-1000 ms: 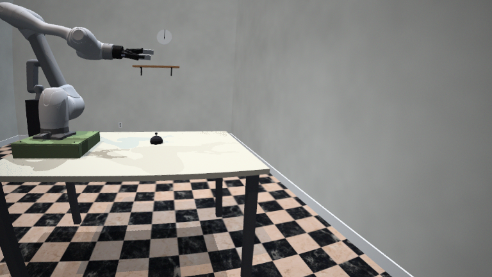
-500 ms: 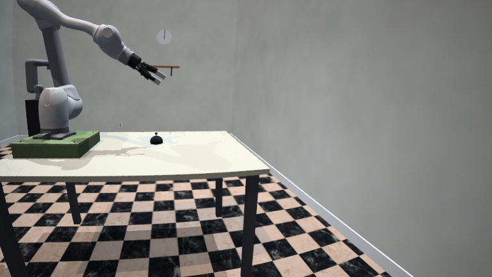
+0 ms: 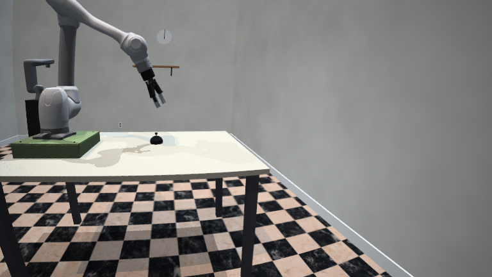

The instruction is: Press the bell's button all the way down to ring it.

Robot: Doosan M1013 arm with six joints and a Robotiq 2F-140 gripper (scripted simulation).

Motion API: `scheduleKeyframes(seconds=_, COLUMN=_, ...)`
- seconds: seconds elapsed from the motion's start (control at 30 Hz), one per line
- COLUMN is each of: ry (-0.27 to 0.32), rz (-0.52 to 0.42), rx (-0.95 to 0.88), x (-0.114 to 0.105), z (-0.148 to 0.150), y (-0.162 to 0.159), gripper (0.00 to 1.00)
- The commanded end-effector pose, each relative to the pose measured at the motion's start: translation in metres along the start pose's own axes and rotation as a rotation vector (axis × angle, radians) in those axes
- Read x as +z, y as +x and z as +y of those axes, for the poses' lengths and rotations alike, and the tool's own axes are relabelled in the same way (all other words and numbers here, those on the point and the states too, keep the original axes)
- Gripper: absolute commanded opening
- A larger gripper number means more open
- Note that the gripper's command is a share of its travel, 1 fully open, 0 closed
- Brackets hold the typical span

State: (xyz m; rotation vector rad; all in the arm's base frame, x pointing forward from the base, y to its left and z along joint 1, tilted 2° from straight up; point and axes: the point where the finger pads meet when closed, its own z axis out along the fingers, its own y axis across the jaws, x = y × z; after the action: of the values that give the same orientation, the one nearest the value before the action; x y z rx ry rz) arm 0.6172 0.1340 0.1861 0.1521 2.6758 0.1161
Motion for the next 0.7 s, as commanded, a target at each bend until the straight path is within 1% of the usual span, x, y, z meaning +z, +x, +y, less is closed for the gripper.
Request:
scheduleKeyframes(seconds=0.0, ry=0.019, rz=0.163, rx=-0.031, x=0.027, z=0.005, y=0.023, gripper=1.00)
scheduleKeyframes(seconds=0.13, ry=0.042, rz=0.321, rx=-0.062, x=0.045, z=0.011, y=0.050, gripper=1.00)
scheduleKeyframes(seconds=0.2, ry=0.042, rz=0.321, rx=-0.062, x=0.045, z=0.011, y=0.050, gripper=1.00)
scheduleKeyframes(seconds=0.23, ry=0.048, rz=0.364, rx=-0.071, x=0.049, z=0.013, y=0.058, gripper=1.00)
scheduleKeyframes(seconds=0.3, ry=0.055, rz=0.422, rx=-0.083, x=0.054, z=0.015, y=0.068, gripper=1.00)
scheduleKeyframes(seconds=0.37, ry=0.058, rz=0.448, rx=-0.089, x=0.056, z=0.016, y=0.072, gripper=1.00)
scheduleKeyframes(seconds=0.5, ry=0.059, rz=0.453, rx=-0.090, x=0.057, z=0.016, y=0.073, gripper=1.00)
scheduleKeyframes(seconds=0.53, ry=0.059, rz=0.453, rx=-0.090, x=0.057, z=0.016, y=0.073, gripper=0.00)
scheduleKeyframes(seconds=0.67, ry=0.059, rz=0.453, rx=-0.090, x=0.057, z=0.016, y=0.073, gripper=0.00)
